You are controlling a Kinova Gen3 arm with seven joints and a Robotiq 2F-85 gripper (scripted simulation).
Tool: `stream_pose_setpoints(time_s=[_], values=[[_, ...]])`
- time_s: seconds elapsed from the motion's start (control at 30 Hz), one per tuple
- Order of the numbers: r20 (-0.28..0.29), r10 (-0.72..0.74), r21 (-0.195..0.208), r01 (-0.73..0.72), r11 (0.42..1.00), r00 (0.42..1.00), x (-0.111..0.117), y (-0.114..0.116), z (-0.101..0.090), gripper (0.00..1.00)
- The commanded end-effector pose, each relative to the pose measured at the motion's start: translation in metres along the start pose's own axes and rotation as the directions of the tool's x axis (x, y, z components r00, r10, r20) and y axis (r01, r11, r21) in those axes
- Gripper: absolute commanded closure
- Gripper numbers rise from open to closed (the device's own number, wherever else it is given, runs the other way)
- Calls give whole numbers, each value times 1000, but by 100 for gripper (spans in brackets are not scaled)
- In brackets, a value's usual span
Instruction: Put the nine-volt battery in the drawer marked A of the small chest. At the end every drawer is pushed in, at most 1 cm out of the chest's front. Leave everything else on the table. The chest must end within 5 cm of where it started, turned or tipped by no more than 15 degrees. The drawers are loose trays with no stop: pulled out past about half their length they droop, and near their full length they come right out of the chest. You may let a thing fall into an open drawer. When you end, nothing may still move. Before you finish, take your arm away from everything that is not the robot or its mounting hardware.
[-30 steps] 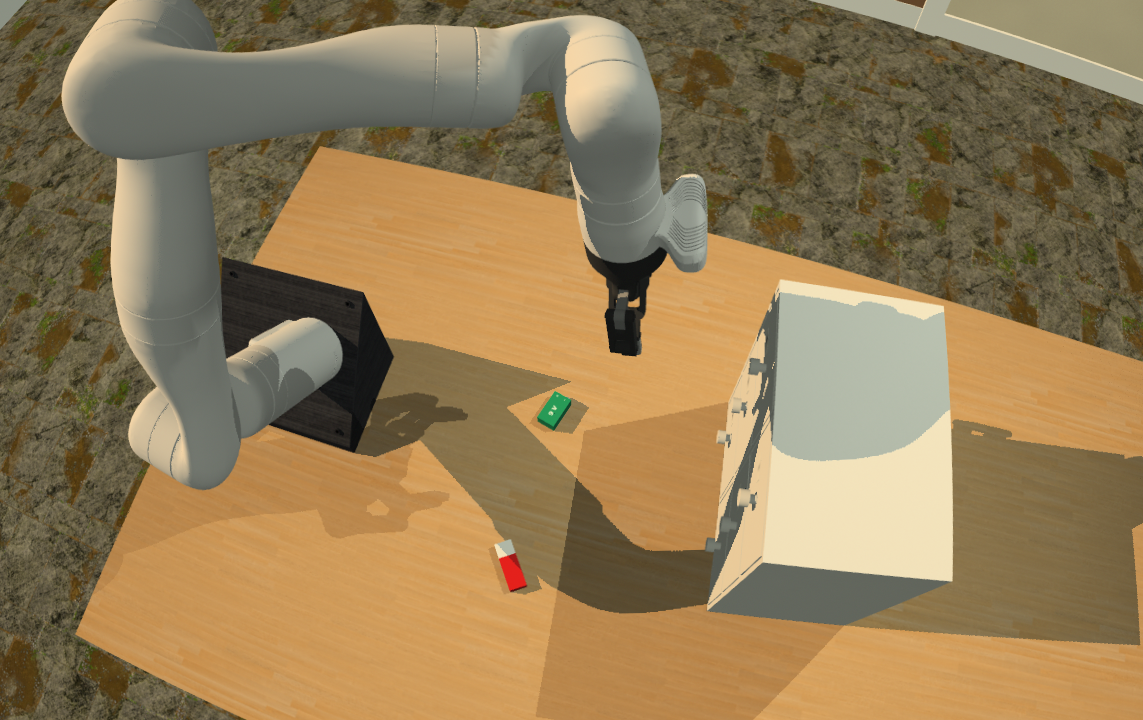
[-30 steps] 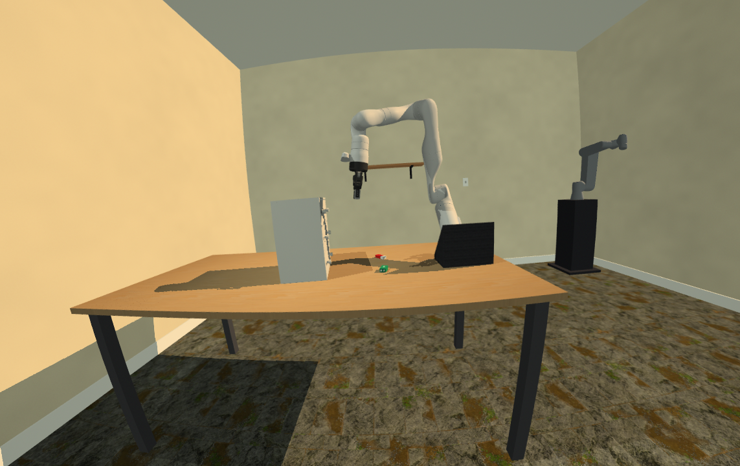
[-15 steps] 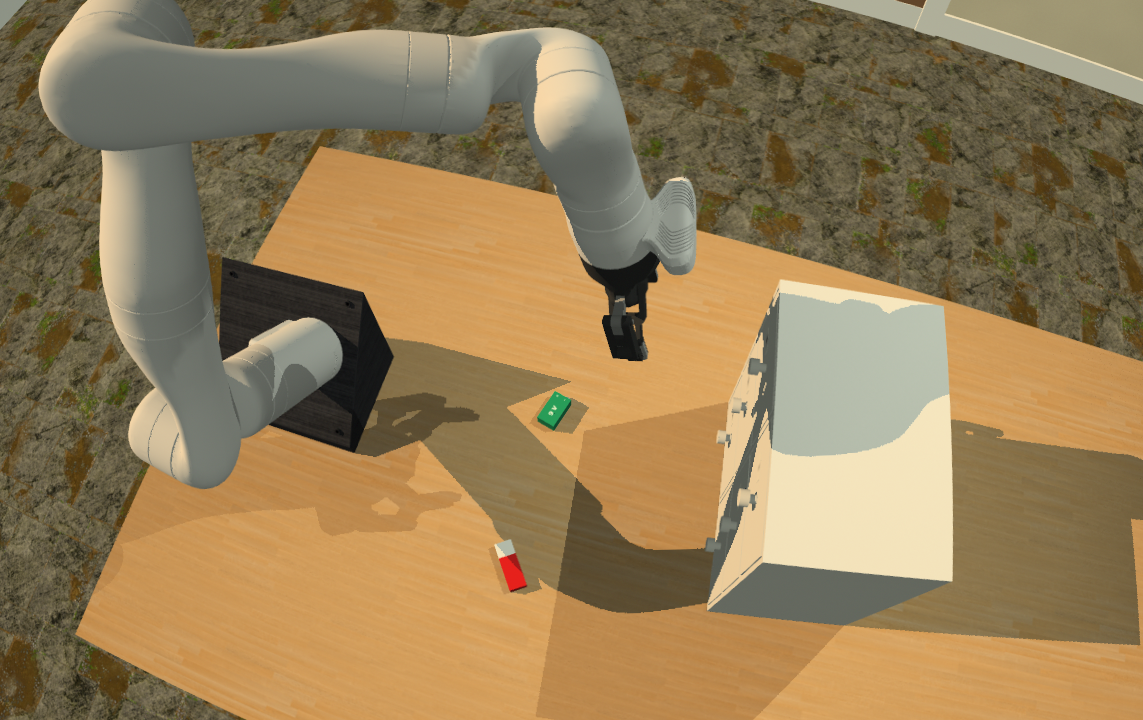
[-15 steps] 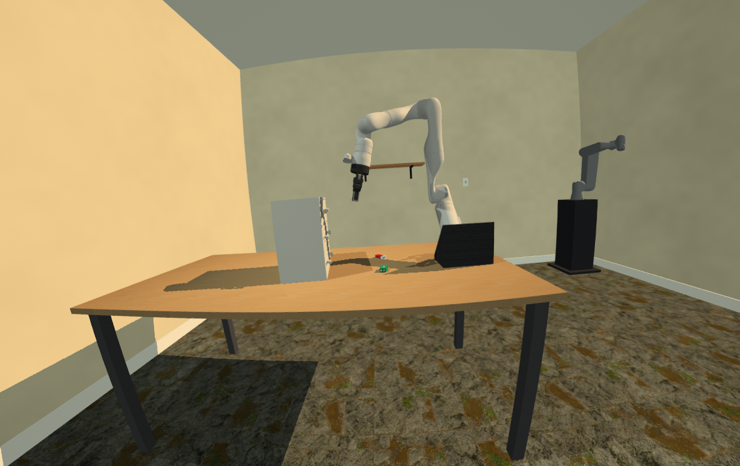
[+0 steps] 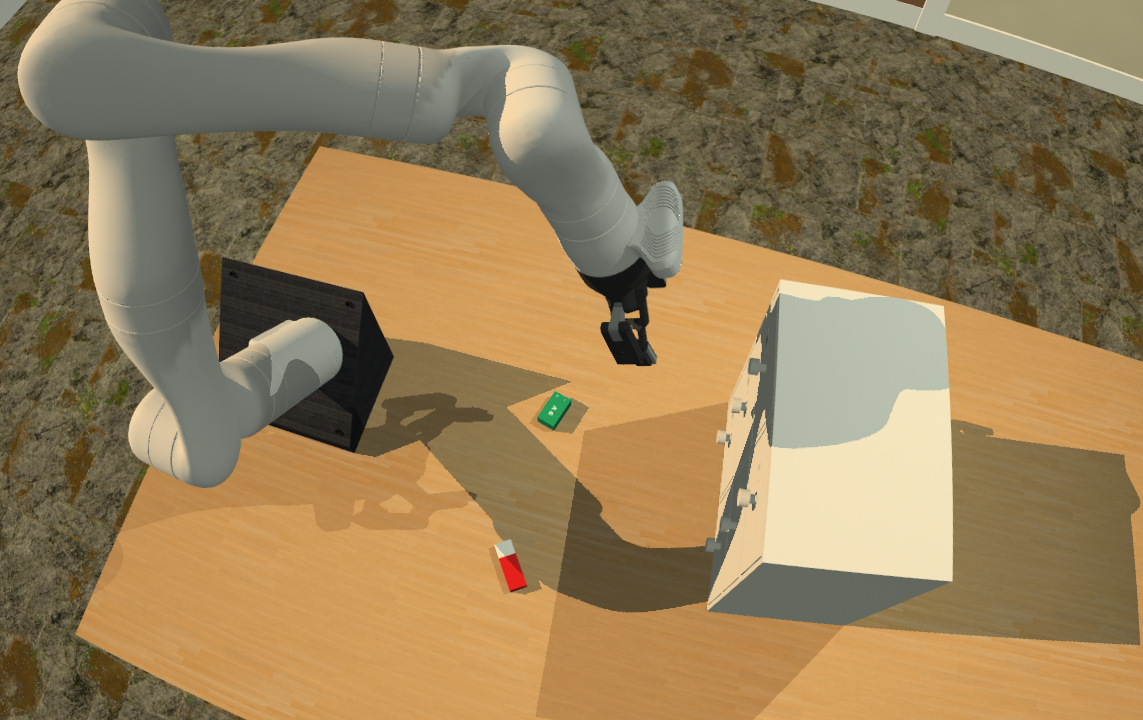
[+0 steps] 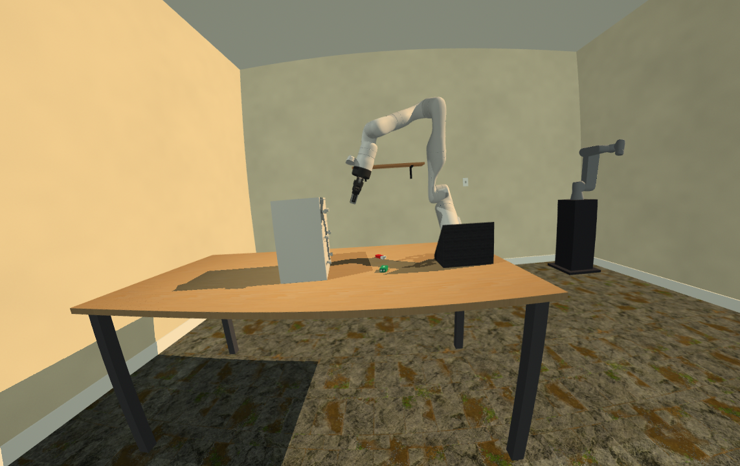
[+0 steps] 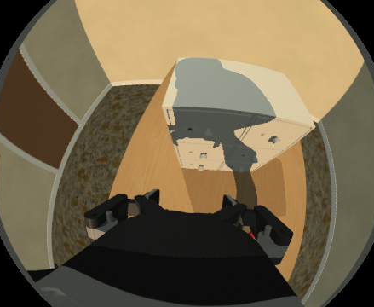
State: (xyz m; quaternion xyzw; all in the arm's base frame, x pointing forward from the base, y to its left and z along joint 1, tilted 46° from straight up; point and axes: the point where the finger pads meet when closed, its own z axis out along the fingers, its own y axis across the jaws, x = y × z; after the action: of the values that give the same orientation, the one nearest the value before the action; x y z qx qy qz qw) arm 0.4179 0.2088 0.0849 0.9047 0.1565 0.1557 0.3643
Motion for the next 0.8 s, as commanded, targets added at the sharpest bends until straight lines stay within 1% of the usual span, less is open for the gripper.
stream_pose_setpoints(time_s=[0.0, 0.03, 0.53, 0.6, 0.77], values=[[-13, -6, -2, 6, 1000, 1000, -3, -1, -1, 0], [-13, -6, -2, 6, 1000, 1000, -3, -1, -1, 0], [-159, -6, -2, 6, 1000, 987, 2, -1, 14, 0], [-159, -6, -2, 6, 1000, 987, 2, -1, 14, 0], [-208, -6, -2, 6, 1000, 978, 3, -1, 19, 0]])
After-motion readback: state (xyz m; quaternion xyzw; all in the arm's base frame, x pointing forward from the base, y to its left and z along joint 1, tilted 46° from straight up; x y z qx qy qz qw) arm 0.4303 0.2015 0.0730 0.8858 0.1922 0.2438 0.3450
